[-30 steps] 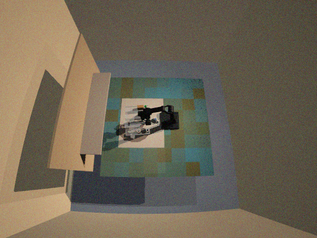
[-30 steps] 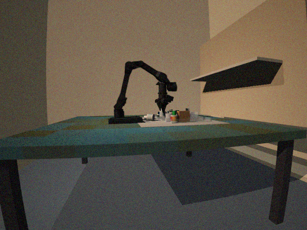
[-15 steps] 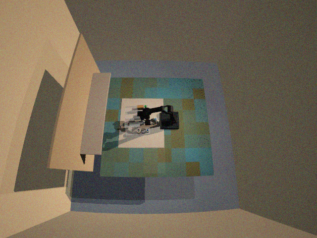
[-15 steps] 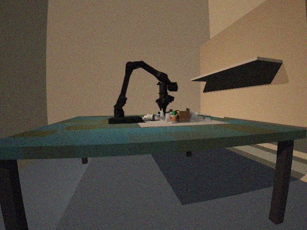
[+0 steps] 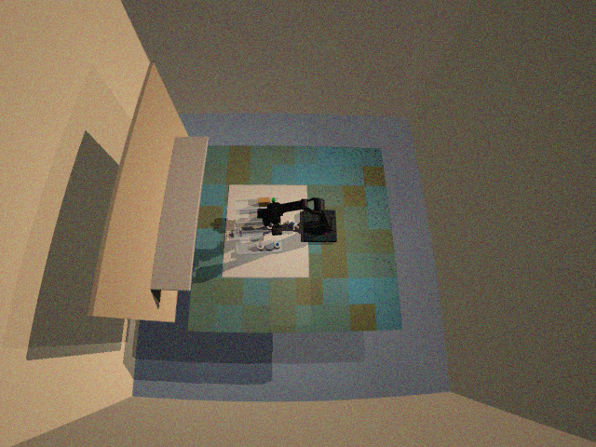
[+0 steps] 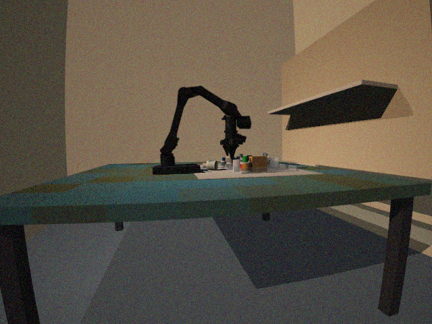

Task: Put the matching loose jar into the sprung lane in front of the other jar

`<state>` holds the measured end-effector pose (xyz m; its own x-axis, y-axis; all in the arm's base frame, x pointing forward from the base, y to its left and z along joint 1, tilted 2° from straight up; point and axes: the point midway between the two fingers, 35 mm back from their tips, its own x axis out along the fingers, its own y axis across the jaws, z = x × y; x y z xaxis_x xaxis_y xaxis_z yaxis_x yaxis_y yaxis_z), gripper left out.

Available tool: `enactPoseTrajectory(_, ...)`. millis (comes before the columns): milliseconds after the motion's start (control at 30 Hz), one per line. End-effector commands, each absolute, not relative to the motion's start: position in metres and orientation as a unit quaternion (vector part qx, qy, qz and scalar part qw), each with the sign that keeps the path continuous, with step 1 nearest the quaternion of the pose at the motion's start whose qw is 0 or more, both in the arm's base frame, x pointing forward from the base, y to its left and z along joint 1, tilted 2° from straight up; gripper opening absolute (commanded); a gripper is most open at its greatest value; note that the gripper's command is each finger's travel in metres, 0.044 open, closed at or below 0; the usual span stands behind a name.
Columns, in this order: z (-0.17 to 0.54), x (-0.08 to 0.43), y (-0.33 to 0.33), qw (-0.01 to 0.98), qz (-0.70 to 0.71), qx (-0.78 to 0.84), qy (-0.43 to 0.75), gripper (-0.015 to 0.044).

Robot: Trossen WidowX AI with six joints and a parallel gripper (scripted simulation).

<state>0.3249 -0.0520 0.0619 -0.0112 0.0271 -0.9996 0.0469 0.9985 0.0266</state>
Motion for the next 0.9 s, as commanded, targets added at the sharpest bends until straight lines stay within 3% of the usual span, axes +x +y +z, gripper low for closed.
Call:
enactPoseTrajectory(0, 0.0617, 0.3319, -0.0520, 0.708, -0.008, 0.028, 0.705, 0.0000)
enactPoseTrajectory(867, 0.0644, 0.3366, -0.0522, 0.709, -0.008, 0.028, 0.705, 0.0000)
